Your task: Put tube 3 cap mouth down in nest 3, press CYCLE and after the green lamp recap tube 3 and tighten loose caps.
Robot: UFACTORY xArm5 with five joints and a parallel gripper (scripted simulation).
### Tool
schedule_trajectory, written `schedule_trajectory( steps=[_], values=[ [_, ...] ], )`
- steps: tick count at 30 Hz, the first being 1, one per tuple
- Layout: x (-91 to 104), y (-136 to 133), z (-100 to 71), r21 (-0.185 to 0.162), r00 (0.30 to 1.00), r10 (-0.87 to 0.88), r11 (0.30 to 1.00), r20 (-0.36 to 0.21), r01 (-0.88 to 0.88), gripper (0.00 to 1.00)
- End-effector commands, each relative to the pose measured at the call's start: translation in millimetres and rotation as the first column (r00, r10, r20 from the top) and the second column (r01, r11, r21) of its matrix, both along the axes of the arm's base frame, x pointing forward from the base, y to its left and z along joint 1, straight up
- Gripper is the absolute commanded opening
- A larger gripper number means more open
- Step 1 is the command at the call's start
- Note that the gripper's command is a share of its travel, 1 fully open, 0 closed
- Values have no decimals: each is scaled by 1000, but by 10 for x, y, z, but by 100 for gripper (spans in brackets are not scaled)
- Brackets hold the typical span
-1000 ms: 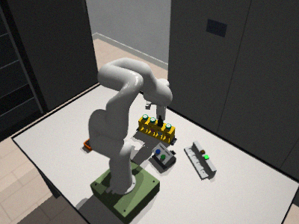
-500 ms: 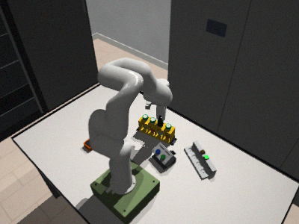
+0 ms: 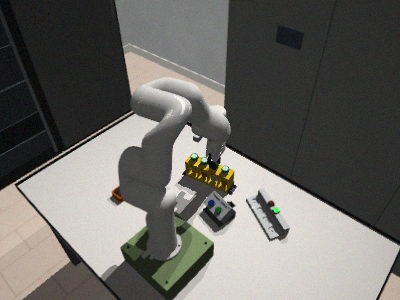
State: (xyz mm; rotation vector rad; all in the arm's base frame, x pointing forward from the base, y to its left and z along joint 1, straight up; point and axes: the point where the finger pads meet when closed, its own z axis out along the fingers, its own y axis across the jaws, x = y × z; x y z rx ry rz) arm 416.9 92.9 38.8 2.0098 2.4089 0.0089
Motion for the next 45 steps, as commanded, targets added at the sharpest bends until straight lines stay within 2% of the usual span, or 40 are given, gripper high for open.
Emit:
schedule_trajectory(
  steps=[1,11,15,16,28,36,45],
  values=[
    [8,1,5,-2,989,-151,989,3,151,0],
    [8,1,2,1,920,-393,920,3,393,0],
    [8,1,2,1,920,-393,920,3,393,0],
    [8,1,2,1,920,-393,920,3,393,46],
    [8,1,2,1,920,-393,920,3,393,46],
    [8,1,12,-2,997,-83,997,3,83,46],
    [8,1,11,-5,981,195,981,2,-195,46]
  ],
)
